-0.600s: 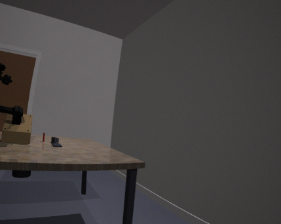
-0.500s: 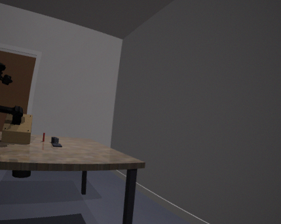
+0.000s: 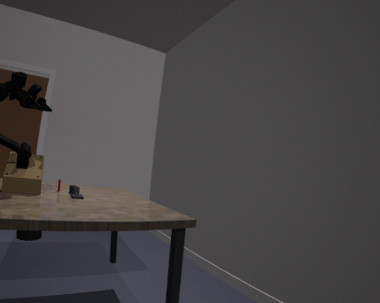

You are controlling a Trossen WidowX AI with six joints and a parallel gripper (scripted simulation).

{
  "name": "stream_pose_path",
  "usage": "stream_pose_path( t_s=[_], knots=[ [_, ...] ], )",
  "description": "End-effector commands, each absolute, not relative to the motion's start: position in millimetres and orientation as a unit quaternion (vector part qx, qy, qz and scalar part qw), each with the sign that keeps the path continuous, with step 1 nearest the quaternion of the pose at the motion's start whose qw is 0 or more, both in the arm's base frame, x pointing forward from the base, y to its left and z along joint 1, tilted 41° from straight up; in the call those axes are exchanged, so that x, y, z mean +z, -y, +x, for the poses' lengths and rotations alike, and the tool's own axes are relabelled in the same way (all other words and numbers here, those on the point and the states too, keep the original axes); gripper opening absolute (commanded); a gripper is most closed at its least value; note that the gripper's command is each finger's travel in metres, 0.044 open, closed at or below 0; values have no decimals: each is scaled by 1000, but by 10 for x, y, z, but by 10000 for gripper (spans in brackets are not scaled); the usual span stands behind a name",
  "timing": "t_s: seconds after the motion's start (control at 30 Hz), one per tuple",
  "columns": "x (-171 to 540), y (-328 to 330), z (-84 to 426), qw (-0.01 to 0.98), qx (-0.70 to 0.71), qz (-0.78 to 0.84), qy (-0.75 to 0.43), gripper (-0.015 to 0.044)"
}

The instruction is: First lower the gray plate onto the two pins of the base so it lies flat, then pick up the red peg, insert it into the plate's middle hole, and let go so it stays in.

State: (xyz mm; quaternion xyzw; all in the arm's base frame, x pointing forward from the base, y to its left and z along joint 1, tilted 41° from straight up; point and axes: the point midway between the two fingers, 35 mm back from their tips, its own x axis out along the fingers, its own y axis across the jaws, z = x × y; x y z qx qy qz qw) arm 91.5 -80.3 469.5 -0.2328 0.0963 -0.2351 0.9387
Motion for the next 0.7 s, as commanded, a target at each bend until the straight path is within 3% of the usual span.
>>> stream_pose_path(
  t_s=[0.0, 0.37, 0.67],
  knots=[
    [4429, 629, 1558, 948, -209, -180, -158, 440],
    [3276, 86, 2991, 916, -234, -23, -324, 440],
    [2019, -358, 3603, 842, -340, 129, -398, 440]
  ],
)
